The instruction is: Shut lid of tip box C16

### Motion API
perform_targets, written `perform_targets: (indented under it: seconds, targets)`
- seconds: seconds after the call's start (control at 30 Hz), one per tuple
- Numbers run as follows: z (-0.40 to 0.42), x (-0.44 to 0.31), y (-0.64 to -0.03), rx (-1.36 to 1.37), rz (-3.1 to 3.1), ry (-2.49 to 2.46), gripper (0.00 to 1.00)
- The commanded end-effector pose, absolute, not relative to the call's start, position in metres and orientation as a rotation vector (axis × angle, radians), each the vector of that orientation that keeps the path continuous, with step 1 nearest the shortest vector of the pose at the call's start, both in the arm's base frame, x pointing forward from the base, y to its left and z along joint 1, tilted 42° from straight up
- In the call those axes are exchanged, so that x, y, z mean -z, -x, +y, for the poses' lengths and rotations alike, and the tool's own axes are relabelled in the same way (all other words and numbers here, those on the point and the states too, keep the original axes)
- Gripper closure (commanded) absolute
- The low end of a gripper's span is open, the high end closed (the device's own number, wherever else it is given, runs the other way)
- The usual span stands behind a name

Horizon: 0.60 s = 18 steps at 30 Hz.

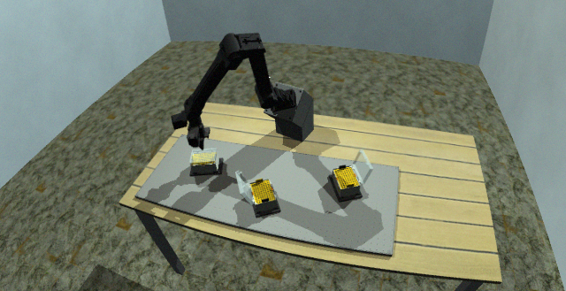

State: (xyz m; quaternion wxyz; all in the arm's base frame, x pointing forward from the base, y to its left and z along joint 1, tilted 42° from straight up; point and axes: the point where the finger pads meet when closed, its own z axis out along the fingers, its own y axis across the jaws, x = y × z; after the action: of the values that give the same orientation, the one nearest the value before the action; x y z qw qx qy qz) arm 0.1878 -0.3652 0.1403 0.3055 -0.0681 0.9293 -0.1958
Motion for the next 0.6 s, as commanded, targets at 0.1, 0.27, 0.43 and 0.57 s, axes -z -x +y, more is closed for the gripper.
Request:
perform_targets:
  seconds: [0.1, 0.27, 0.43, 0.57]
  targets:
    - [-0.3637, -0.1403, -0.1875, 0.525, 2.458, 0.169, 1.0]
    - [-0.3637, -0.1403, -0.1875, 0.525, 2.458, 0.169, 1.0]
    - [-0.363, -0.1318, -0.1927, 0.502, 2.464, 0.176, 1.0]
    - [-0.3634, -0.1308, -0.1935, 0.502, 2.464, 0.176, 1.0]
